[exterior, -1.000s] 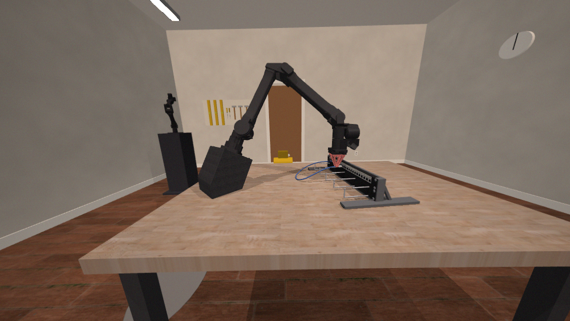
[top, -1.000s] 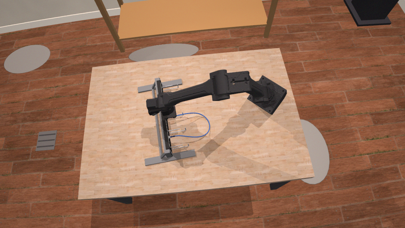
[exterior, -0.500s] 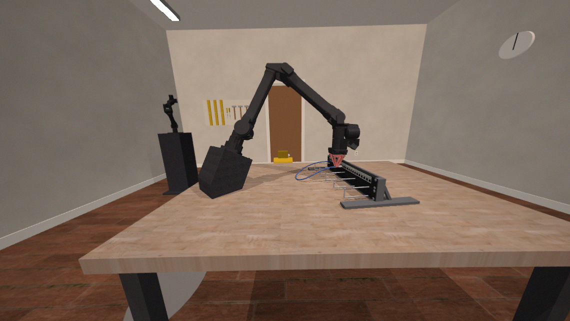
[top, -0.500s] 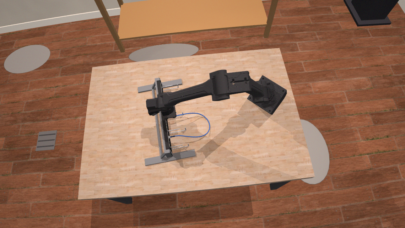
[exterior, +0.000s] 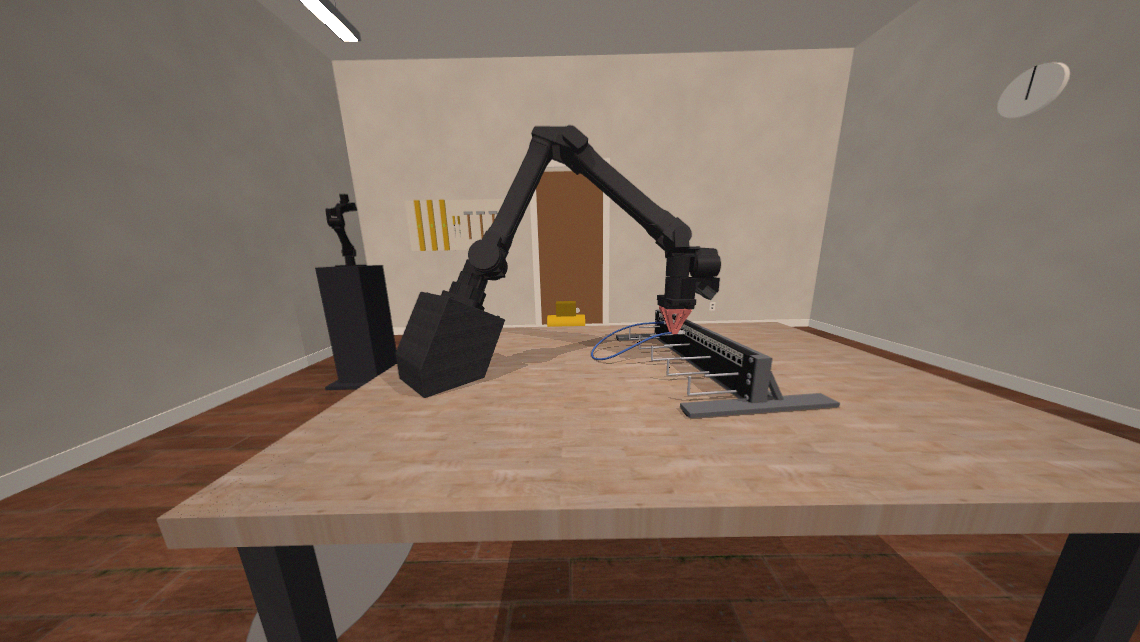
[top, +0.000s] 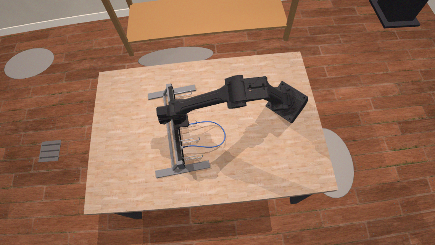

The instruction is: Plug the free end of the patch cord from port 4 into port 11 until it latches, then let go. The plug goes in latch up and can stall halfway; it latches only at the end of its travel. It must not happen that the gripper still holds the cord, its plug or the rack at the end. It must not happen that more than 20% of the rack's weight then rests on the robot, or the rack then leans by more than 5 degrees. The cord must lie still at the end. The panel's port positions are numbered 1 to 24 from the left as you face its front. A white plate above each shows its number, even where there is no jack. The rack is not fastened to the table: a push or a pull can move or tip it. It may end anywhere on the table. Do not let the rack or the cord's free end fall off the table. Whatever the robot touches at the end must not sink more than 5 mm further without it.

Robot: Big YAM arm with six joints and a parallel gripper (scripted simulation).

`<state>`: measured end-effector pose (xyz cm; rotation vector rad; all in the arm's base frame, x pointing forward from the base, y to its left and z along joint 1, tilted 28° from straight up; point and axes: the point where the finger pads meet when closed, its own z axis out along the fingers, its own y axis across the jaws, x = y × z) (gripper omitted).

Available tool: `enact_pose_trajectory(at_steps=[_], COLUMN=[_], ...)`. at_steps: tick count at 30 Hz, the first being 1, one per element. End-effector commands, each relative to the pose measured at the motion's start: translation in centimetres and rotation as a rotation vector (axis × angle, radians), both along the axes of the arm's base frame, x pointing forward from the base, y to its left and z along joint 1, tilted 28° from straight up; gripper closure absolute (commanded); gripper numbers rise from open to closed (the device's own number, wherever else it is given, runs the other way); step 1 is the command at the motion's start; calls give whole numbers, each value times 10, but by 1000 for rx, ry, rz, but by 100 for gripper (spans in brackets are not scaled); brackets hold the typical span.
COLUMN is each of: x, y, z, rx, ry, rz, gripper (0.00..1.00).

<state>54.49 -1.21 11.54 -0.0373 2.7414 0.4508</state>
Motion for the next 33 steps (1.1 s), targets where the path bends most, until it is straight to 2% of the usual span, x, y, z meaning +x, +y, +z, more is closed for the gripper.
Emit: enact_pose_trajectory(at_steps=[1, 16, 33], x=[13, 8, 15], y=[8, 9, 8], z=[9, 4, 10], rx=[-1, 1, -1], ry=[-16, -1, -15], rz=[7, 7, 7], gripper=[100, 100, 100])
